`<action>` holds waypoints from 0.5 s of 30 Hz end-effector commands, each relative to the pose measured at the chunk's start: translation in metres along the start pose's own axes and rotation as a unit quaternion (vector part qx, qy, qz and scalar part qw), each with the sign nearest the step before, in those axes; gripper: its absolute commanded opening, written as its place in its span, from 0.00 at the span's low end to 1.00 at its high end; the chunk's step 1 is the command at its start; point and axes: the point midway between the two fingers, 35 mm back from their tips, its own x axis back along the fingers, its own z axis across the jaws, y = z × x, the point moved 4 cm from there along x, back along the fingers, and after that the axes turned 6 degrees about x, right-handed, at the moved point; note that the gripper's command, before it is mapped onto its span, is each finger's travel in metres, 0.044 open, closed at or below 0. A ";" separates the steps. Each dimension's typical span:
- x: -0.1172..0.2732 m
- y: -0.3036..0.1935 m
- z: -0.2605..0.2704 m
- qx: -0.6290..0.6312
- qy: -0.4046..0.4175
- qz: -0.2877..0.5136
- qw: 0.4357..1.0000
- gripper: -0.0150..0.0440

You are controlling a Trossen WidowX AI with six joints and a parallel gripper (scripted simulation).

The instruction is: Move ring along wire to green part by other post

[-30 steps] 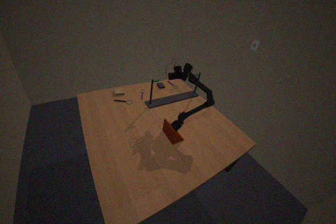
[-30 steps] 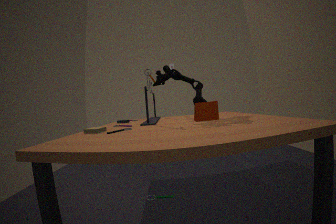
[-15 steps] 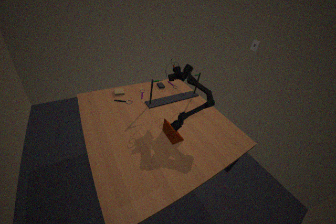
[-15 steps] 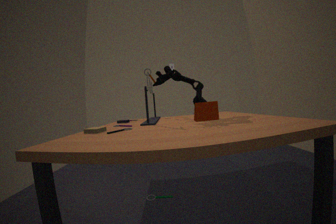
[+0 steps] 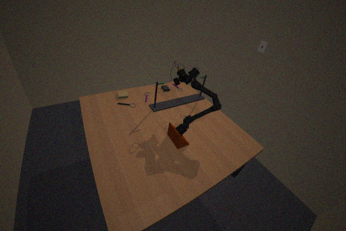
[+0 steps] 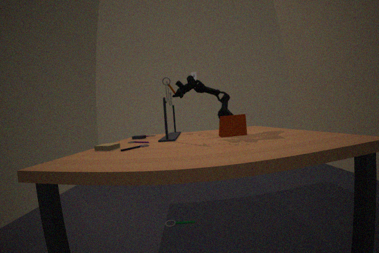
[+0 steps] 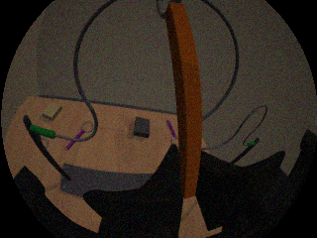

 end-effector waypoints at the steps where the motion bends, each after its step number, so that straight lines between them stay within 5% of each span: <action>1: 0.000 -0.001 -0.001 0.027 -0.015 0.000 1.000 0.00; 15: -0.012 -0.006 -0.005 0.104 -0.060 -0.049 0.992 0.00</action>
